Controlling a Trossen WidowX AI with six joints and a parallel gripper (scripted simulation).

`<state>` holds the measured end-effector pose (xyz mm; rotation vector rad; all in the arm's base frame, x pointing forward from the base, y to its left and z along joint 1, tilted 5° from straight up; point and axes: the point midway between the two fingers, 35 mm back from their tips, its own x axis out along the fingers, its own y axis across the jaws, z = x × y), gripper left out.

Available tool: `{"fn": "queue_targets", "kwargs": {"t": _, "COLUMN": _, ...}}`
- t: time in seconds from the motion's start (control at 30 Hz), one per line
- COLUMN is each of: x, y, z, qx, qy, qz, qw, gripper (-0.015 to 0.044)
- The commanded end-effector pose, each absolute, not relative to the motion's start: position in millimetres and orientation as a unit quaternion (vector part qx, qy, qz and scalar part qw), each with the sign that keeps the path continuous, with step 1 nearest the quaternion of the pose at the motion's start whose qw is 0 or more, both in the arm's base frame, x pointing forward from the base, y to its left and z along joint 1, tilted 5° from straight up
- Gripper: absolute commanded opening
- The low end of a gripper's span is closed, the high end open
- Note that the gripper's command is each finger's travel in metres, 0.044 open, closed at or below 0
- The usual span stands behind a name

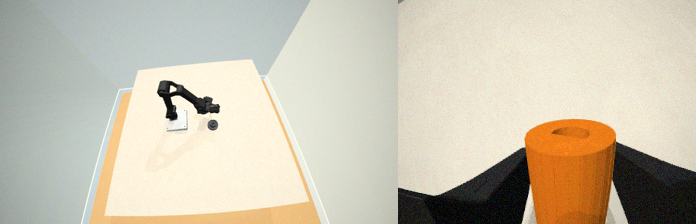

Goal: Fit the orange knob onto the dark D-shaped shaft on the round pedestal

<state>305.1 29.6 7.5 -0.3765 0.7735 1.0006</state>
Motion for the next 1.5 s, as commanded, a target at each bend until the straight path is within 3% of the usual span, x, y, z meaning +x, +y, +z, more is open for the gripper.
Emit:
{"fn": "queue_targets", "kwargs": {"t": 0.0, "x": 302.4, "y": 25.9, "z": 7.2, "qx": -0.161, "qy": 0.332, "qz": 0.471, "qw": 0.801, "gripper": 0.0180}}
{"fn": "queue_targets", "kwargs": {"t": 0.57, "x": 292.0, "y": 9.6, "z": 3.0, "qx": -0.090, "qy": 0.211, "qz": 0.489, "qw": 0.841, "gripper": 0.0180}}
{"fn": "queue_targets", "kwargs": {"t": 0.73, "x": 292.2, "y": 9.5, "z": 5.1, "qx": -0.103, "qy": 0.233, "qz": 0.486, "qw": 0.836, "gripper": 0.0180}}
{"fn": "queue_targets", "kwargs": {"t": 0.83, "x": 292.6, "y": 10.7, "z": 4.2, "qx": -0.097, "qy": 0.227, "qz": 0.487, "qw": 0.837, "gripper": 0.0259}}
{"fn": "queue_targets", "kwargs": {"t": 1.47, "x": 292.6, "y": 10.7, "z": 4.2, "qx": -0.097, "qy": 0.227, "qz": 0.487, "qw": 0.837, "gripper": 0.0260}}
